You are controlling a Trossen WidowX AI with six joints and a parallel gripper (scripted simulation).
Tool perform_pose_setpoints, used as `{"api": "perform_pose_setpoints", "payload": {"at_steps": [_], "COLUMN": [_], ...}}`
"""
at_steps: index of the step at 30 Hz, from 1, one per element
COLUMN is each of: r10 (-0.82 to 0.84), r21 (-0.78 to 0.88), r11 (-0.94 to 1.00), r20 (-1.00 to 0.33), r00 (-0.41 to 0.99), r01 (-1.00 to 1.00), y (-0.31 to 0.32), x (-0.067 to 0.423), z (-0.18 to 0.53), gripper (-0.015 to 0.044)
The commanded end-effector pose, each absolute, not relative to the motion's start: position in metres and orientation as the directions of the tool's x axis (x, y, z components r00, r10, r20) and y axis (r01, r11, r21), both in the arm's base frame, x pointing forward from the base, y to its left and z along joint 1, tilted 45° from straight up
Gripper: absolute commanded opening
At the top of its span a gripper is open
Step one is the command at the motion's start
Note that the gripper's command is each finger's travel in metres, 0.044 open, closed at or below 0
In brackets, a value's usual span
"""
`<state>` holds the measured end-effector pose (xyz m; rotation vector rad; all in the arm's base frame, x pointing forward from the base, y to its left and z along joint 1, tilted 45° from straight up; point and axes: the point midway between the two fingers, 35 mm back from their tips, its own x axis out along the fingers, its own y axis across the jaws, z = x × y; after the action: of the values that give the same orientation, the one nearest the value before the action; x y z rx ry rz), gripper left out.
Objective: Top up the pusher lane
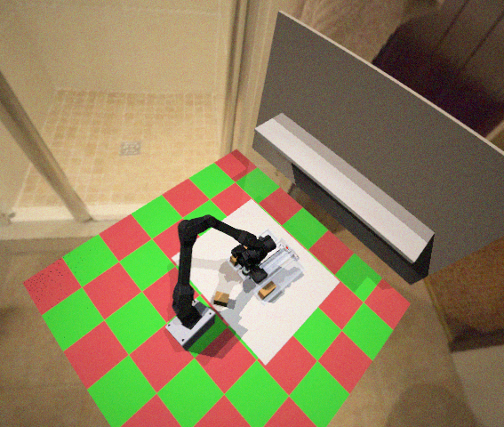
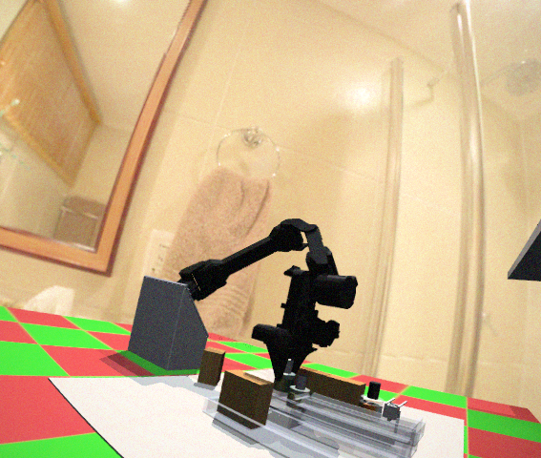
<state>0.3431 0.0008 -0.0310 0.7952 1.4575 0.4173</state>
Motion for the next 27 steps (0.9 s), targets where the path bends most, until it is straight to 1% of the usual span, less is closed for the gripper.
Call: {"api": "perform_pose_setpoints", "payload": {"at_steps": [1,27], "r10": [0.695,0.695], "r21": [0.703,0.703], "r11": [0.683,0.683], "r20": [-0.709,-0.709], "r00": [0.123,0.123], "r01": [0.198,0.198], "y": [0.0014,0.0067], "x": [0.3479,0.3480], "z": [-0.0309,-0.0369], "gripper": [0.0000,0.0000]}}
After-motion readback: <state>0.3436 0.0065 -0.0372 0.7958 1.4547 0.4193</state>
